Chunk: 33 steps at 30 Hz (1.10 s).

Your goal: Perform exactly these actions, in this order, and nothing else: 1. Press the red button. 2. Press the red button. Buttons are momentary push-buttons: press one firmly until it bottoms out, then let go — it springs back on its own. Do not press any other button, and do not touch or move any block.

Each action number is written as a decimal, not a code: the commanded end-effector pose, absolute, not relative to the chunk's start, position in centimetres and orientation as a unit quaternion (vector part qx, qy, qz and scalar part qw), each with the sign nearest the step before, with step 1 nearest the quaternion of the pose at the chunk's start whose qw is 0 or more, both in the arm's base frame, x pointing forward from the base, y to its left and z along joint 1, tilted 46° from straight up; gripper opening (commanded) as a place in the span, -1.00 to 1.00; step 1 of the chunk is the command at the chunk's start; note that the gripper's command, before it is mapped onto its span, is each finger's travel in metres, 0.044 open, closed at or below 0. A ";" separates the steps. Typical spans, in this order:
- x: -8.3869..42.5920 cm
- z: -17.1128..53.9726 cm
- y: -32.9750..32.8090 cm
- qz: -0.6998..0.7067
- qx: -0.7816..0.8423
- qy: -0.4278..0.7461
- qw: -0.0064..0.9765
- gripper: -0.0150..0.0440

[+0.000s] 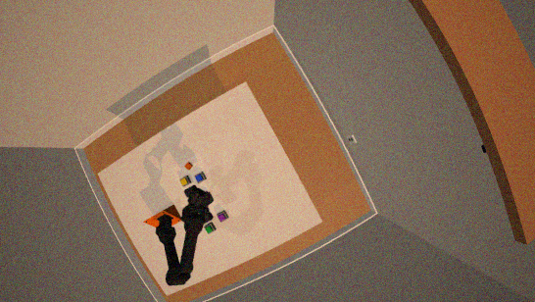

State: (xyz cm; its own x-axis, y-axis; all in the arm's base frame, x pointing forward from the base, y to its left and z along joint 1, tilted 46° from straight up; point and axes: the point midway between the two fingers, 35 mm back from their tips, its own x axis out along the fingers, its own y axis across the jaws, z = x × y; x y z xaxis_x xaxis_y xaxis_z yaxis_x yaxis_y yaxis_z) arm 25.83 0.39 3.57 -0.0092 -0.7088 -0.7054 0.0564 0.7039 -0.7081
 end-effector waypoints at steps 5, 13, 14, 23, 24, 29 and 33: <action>25.6 3.3 0.1 -0.291 -0.256 0.649 0.655 -0.42; 25.6 3.1 -0.1 -0.291 -0.256 0.649 0.655 -0.42; 25.6 3.0 -0.2 -0.291 -0.256 0.649 0.655 -0.42; 25.6 2.0 -1.3 -0.291 -0.256 0.649 0.655 -0.42; 25.6 1.9 -1.4 -0.291 -0.256 0.649 0.655 -0.42; 25.6 1.3 -2.0 -0.291 -0.256 0.649 0.655 -0.42; 25.6 1.0 -2.4 -0.292 -0.256 0.649 0.655 -0.42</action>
